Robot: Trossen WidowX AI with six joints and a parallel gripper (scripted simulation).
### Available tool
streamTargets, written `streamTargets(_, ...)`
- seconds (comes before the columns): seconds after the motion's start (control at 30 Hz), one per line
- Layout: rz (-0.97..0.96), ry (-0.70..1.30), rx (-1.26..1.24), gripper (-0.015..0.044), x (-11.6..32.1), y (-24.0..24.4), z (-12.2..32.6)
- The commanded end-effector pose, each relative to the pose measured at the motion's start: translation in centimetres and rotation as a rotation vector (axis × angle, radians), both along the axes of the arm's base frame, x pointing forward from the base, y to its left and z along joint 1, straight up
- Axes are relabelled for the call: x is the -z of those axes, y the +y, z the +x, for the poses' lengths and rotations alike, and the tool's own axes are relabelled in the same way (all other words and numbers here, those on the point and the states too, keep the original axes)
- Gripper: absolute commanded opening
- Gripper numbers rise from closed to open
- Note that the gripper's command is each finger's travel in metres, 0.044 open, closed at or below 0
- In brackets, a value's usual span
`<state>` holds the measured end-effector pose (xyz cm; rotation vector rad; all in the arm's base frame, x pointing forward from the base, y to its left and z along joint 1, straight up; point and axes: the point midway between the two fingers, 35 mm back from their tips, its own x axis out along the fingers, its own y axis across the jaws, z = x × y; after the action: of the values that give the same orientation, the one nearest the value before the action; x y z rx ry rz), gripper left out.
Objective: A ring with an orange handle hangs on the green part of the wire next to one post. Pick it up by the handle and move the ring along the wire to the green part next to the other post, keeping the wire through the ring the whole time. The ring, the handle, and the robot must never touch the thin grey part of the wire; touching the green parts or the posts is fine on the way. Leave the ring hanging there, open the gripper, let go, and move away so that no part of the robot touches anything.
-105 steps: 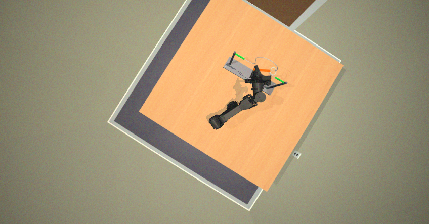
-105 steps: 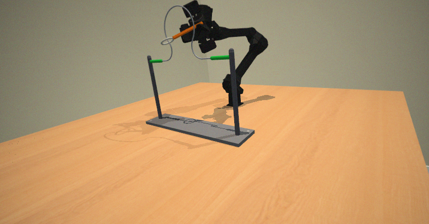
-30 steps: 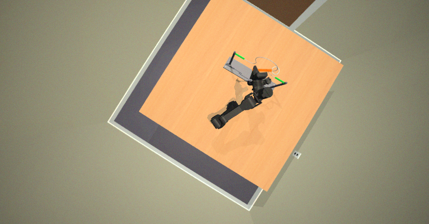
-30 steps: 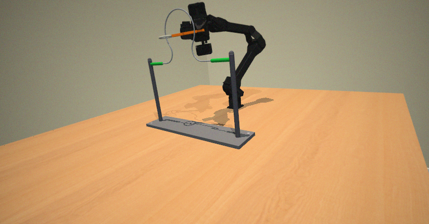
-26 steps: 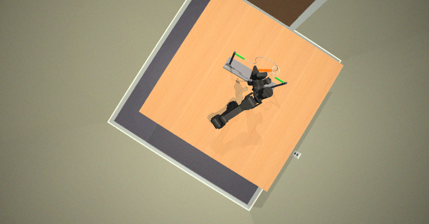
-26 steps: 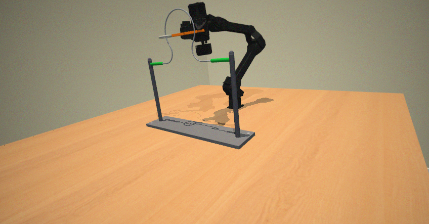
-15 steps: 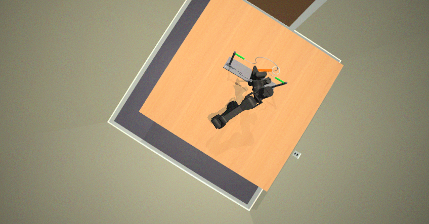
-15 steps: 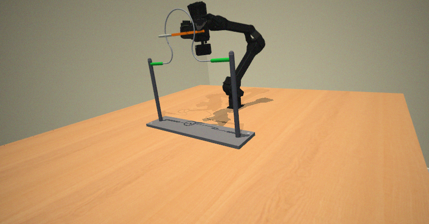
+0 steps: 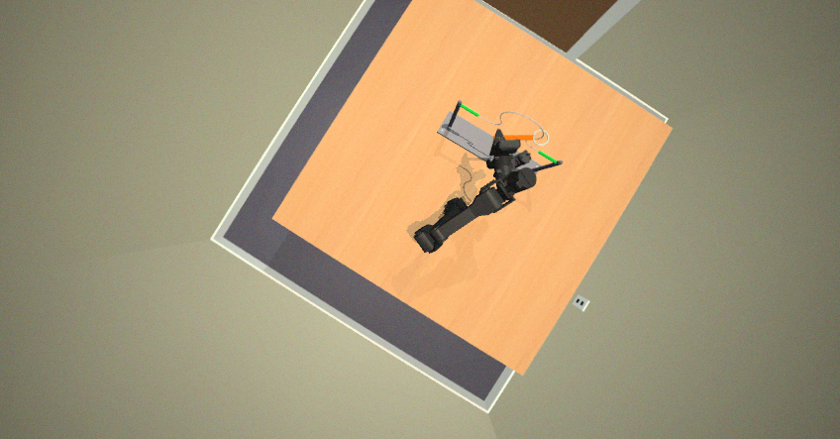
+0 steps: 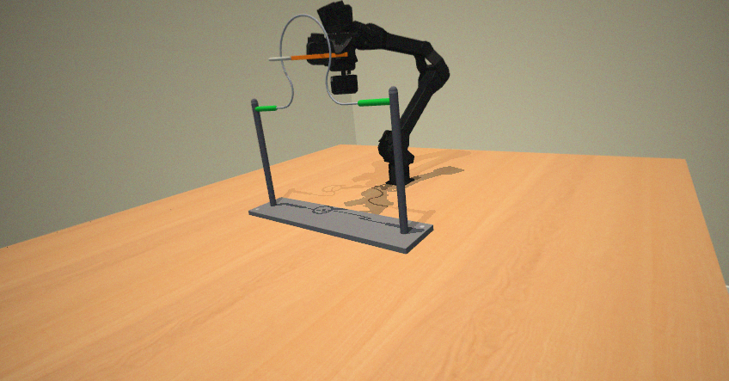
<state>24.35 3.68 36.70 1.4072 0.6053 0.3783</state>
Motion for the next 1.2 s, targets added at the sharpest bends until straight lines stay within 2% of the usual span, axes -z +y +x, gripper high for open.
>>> streamTargets(0.0,-0.03,-0.014,0.002,-0.015,-0.37,0.01,-0.04)
streamTargets(1.17,-0.172,-0.019,0.006,-0.015,0.14,-0.04,-0.03)
